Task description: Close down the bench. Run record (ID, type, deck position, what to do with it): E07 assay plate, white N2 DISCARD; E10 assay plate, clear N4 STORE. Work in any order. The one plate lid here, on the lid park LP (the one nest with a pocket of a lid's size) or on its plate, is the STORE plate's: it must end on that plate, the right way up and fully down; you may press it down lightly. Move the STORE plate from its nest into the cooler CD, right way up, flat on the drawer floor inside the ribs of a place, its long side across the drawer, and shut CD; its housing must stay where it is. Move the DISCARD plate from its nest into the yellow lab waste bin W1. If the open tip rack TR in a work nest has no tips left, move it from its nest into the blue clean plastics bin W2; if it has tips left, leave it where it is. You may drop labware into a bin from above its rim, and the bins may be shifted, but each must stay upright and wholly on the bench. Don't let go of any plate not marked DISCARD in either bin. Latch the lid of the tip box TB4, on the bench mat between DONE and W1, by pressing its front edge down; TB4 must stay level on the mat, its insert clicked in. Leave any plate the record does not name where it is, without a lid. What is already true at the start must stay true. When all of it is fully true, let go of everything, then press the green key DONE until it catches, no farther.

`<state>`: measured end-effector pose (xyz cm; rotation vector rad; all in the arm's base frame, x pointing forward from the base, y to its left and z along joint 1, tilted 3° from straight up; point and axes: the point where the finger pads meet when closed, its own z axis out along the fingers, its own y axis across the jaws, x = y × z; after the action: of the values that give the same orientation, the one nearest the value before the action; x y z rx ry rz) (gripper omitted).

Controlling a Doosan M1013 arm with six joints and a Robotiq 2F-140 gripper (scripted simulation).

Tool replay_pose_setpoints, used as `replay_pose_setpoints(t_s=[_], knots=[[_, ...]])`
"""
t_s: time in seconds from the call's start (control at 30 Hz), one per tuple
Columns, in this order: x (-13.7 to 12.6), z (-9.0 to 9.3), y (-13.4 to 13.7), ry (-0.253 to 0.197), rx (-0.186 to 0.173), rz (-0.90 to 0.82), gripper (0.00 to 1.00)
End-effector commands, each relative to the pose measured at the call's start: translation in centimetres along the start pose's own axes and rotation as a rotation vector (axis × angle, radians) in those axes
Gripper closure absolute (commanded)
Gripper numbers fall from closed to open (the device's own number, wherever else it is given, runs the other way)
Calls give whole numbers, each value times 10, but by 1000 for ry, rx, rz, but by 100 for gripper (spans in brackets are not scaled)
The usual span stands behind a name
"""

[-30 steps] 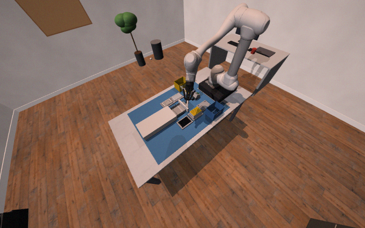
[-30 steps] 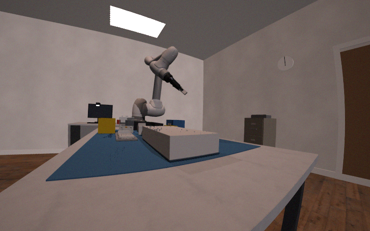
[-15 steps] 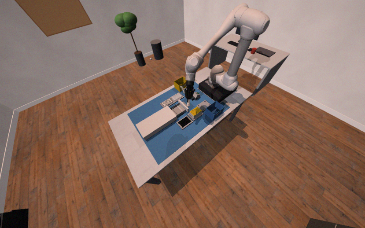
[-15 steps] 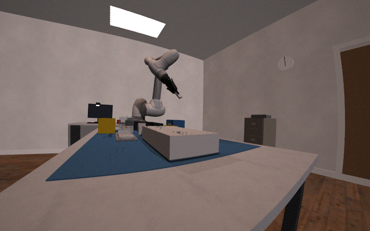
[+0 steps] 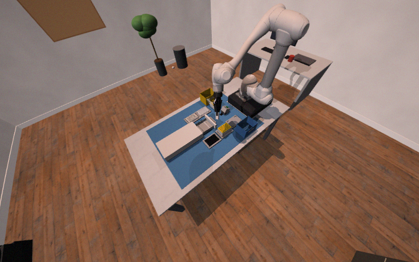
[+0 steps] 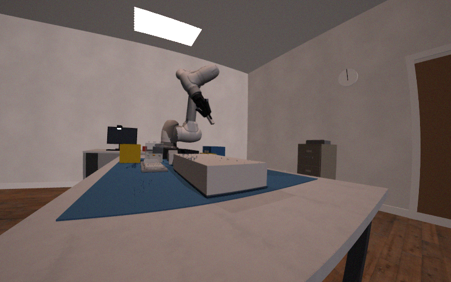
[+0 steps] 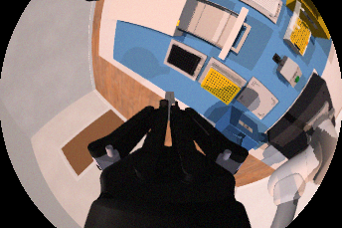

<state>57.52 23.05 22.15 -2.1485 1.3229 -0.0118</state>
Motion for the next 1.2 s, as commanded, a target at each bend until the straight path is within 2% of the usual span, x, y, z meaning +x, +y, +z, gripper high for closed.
replay_pose_setpoints(t_s=[0.0,0.5,0.57,0.73,0.77,0.9,0.93,1.07,1.13,1.17], knots=[[4,-2,10,5,-28,-79,100],[33,-17,66,21,-210,-493,100],[33,-17,66,21,-210,-493,100],[45,-25,86,15,-283,-640,100],[47,-26,88,15,-283,-640,100],[57,-33,104,5,-344,-755,100],[58,-34,105,5,-344,-755,100],[68,-42,120,-10,-407,-868,100],[68,-42,120,-10,-407,-868,100],[71,-45,124,-15,-423,-896,100]])
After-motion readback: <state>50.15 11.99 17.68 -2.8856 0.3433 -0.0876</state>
